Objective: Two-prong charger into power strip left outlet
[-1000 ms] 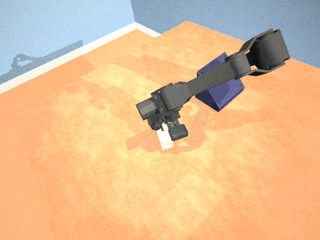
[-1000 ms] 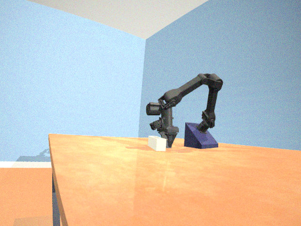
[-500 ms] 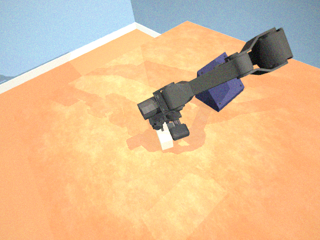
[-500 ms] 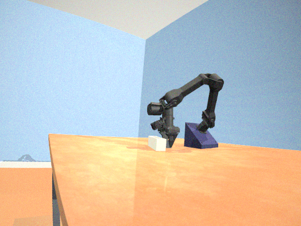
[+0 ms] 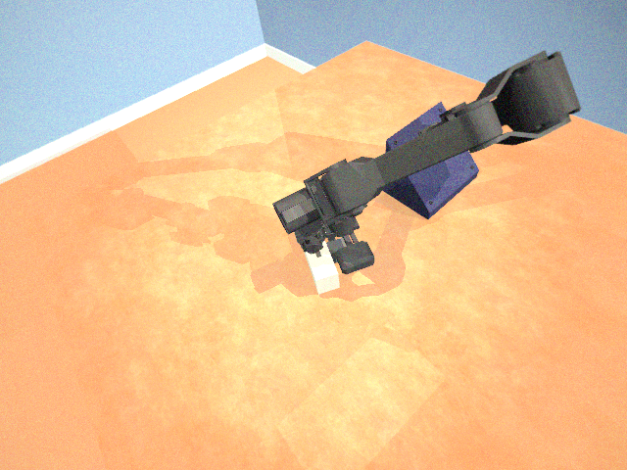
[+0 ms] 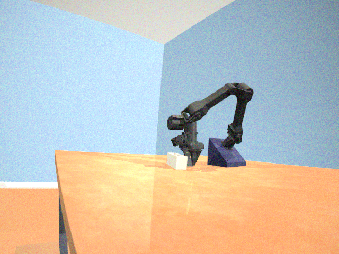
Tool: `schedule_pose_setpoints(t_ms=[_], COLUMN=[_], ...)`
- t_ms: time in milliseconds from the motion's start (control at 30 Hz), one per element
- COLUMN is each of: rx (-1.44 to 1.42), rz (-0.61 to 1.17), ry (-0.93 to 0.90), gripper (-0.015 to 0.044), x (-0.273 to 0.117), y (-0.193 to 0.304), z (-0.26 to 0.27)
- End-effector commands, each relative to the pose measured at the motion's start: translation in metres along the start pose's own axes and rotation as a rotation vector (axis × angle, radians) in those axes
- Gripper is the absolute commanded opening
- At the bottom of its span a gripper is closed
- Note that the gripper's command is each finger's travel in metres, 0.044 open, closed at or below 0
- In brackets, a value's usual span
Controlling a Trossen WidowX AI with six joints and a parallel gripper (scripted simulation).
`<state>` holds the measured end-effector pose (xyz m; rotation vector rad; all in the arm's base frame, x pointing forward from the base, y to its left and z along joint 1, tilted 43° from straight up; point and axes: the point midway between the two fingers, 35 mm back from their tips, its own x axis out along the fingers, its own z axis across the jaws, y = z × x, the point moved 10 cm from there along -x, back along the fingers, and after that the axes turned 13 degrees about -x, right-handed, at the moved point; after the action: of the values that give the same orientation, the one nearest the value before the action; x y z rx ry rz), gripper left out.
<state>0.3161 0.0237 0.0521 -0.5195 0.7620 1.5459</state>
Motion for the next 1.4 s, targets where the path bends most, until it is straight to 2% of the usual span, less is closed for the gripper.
schedule_pose_setpoints(t_ms=[0,1367], rx=[-0.002,-0.001], rz=[-0.006,-0.004], ry=[0.0,-0.001], gripper=[0.044,0.044], x=[-0.002,0.004], y=[0.006,0.051], z=[0.003,0.012])
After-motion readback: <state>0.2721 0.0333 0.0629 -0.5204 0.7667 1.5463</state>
